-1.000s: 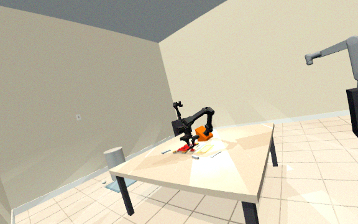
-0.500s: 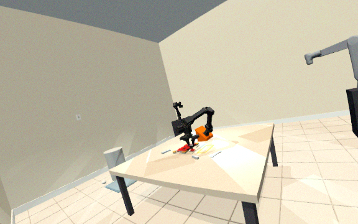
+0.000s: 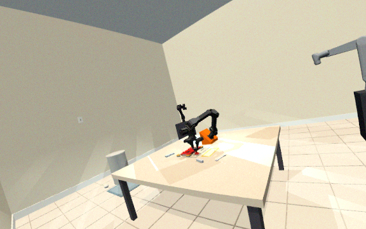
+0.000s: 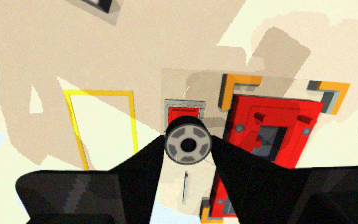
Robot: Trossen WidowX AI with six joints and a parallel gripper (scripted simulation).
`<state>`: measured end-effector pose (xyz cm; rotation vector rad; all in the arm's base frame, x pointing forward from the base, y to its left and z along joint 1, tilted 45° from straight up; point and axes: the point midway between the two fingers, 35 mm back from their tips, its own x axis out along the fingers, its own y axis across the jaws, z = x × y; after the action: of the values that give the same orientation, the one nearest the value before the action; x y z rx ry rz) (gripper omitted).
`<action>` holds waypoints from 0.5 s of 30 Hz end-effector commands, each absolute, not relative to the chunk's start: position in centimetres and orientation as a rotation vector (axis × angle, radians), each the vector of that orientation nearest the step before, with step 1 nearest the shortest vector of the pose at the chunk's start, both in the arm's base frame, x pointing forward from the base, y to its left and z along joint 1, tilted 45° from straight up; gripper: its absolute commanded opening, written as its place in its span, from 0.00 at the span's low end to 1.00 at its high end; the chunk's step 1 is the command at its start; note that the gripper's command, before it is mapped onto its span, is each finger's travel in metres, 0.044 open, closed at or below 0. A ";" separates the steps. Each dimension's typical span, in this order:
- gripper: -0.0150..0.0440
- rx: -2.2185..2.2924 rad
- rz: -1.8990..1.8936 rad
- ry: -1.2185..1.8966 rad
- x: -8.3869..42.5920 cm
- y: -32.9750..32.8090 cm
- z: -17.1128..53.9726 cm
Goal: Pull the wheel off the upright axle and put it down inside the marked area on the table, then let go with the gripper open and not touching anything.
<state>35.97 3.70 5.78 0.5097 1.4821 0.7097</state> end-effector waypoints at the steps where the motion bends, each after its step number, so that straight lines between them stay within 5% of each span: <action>1: 0.25 0.505 0.705 1.475 36.1 3.3 6.0; 15: 0.25 0.506 0.704 1.474 36.1 3.0 6.4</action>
<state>35.98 3.35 6.12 0.5130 1.4812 0.7096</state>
